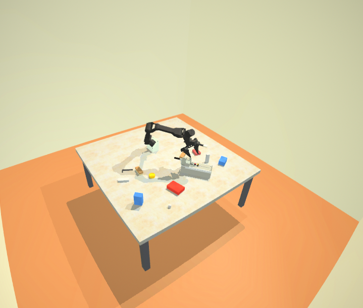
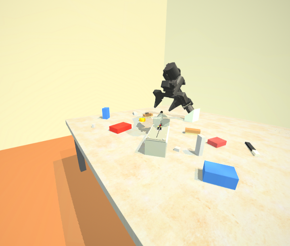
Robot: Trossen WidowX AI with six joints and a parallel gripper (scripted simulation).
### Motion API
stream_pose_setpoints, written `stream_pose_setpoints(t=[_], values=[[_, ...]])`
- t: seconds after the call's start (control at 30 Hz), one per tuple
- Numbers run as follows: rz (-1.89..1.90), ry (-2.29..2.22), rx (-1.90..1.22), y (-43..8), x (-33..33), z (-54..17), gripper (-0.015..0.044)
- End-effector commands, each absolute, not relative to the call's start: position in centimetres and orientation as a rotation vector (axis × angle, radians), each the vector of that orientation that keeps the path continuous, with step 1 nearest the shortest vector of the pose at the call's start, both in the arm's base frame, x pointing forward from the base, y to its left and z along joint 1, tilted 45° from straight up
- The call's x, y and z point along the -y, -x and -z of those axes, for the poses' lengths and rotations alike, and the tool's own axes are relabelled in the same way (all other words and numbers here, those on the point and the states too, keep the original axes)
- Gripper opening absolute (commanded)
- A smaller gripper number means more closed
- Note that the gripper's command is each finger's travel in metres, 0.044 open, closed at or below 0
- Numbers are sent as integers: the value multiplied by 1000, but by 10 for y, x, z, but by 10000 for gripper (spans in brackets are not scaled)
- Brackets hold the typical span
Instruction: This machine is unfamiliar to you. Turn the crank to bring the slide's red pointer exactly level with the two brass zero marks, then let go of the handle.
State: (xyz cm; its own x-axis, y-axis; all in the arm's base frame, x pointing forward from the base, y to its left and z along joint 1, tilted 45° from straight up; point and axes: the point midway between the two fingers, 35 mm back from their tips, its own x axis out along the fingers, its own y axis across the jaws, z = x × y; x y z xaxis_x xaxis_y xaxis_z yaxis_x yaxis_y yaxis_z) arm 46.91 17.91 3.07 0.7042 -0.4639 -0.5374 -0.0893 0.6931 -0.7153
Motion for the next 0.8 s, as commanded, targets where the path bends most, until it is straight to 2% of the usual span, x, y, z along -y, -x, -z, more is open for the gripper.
stream_pose_setpoints(t=[0.0,0.77], values=[[237,786,-762,-469,-195,-48,440],[-191,951,-926,-402,-135,-107,440]])
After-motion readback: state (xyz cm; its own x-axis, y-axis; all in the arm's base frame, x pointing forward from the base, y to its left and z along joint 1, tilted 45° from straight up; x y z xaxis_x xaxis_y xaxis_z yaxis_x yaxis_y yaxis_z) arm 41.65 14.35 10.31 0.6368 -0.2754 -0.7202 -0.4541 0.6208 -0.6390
